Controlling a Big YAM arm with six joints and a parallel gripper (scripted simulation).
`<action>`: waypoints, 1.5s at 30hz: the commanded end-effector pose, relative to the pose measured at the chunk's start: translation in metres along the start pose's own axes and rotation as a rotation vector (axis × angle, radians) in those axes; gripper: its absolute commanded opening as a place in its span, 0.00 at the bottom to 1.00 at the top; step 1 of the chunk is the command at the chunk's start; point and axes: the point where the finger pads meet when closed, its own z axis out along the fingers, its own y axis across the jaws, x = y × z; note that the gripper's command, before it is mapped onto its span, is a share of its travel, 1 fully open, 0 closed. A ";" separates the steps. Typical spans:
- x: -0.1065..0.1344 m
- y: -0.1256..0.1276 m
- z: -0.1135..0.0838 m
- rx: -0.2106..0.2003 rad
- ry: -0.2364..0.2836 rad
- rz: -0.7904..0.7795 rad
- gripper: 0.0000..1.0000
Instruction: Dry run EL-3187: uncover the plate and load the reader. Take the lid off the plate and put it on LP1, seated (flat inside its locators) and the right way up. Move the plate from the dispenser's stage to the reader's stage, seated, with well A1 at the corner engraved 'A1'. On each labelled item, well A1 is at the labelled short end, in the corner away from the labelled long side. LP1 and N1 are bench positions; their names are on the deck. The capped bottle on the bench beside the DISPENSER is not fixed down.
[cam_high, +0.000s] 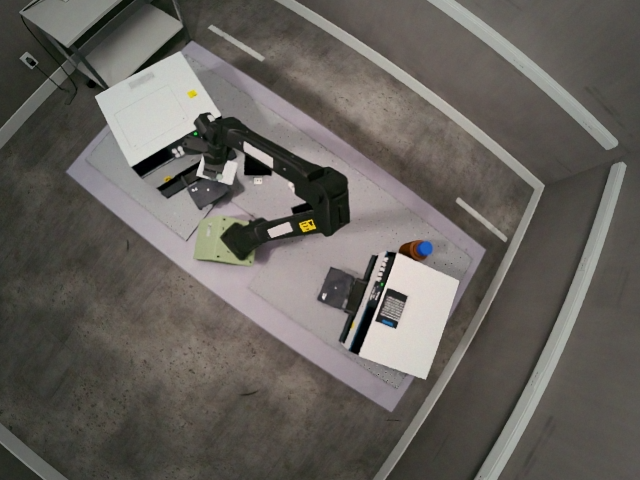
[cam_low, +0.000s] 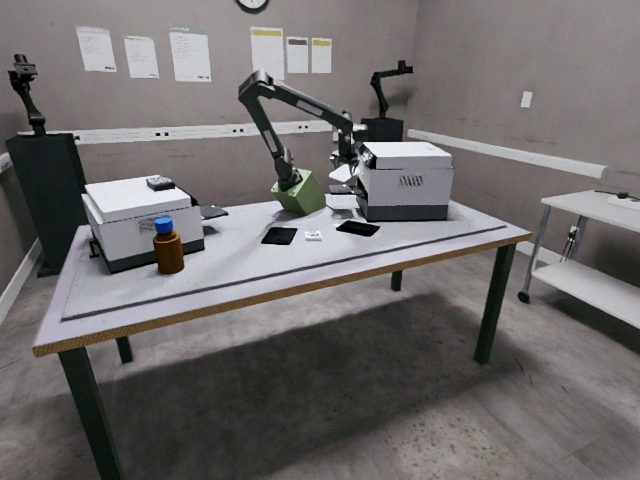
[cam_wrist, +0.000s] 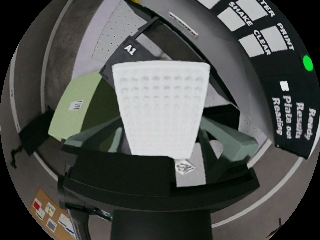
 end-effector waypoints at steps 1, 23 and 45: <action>-0.015 0.005 -0.006 0.010 0.004 -0.064 0.86; -0.033 0.030 -0.004 0.016 0.064 -0.291 0.86; -0.044 0.040 -0.010 0.034 0.099 -0.502 0.86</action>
